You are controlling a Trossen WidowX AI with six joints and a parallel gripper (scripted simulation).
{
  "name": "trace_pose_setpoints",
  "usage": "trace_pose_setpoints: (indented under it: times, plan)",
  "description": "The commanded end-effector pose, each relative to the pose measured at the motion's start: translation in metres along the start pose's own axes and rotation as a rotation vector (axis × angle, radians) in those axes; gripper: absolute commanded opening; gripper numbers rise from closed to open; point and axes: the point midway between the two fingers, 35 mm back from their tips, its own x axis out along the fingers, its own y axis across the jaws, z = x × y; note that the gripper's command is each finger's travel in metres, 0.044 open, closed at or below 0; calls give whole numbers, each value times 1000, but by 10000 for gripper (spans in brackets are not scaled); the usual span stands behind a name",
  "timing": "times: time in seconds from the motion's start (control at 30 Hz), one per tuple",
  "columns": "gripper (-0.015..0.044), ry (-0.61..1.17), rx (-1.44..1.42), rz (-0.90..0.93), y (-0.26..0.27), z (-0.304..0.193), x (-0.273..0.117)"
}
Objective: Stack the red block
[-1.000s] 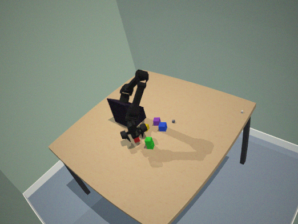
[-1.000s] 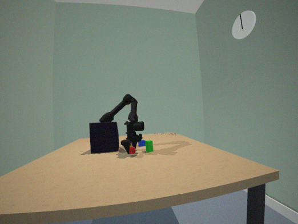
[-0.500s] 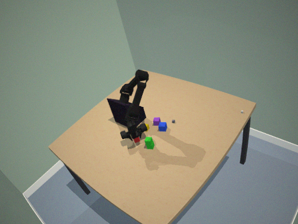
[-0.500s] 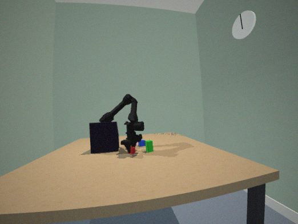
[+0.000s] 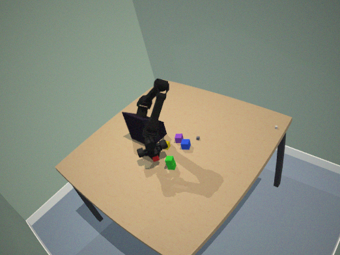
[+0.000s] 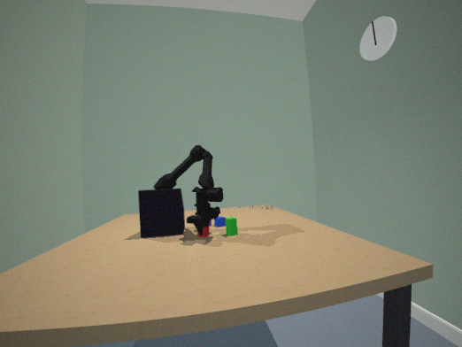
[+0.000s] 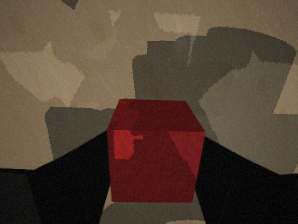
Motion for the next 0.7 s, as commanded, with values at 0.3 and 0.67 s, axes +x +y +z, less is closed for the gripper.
trace_pose_setpoints:
  times: [0.3, 0.67]
  plan:
    - [0, -8, -6, -5, -1, 3, -59]
    - [0, -9, -6, -6, -1, 2, -111]
